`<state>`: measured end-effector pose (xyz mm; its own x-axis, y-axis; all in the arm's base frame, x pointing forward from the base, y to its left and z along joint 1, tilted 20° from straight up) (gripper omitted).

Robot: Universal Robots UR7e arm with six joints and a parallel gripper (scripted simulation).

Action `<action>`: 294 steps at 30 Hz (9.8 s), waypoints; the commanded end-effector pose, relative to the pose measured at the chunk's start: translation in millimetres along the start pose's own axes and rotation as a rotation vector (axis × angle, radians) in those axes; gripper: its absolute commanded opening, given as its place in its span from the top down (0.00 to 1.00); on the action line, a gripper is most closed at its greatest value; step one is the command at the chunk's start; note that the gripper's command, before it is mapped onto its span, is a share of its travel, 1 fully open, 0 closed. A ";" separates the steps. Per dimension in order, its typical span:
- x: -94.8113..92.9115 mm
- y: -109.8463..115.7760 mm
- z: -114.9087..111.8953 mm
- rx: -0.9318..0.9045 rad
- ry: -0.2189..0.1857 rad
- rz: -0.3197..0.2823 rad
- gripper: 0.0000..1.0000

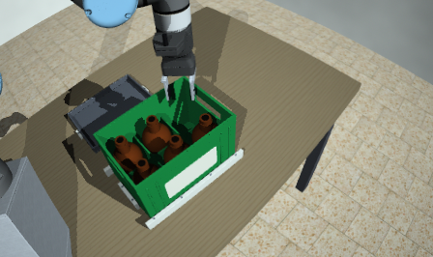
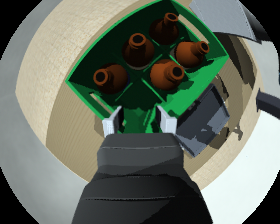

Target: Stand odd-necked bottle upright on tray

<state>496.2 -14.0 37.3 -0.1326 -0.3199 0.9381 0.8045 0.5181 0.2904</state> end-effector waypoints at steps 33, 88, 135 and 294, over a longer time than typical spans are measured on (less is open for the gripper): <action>-23.7 0.3 -0.4 0.000 -0.001 -0.001 0.00; -23.7 0.3 -0.4 0.000 -0.001 -0.001 1.00; -23.7 0.3 -0.4 0.000 -0.001 -0.001 1.00; 58.5 -194.8 23.1 0.000 -0.001 -0.001 0.00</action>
<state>319.1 -114.6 39.7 -0.1326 -0.3197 0.9382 0.8048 0.5177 0.2902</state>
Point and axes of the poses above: the point where the finger pads meet when closed, its own x axis back along the fingers, its own z axis across the jaws, y = z × x, the point moved 4 cm from there along x, back along the fingers, and after that the axes turned 12 degrees about -x, right-handed, at the moved point
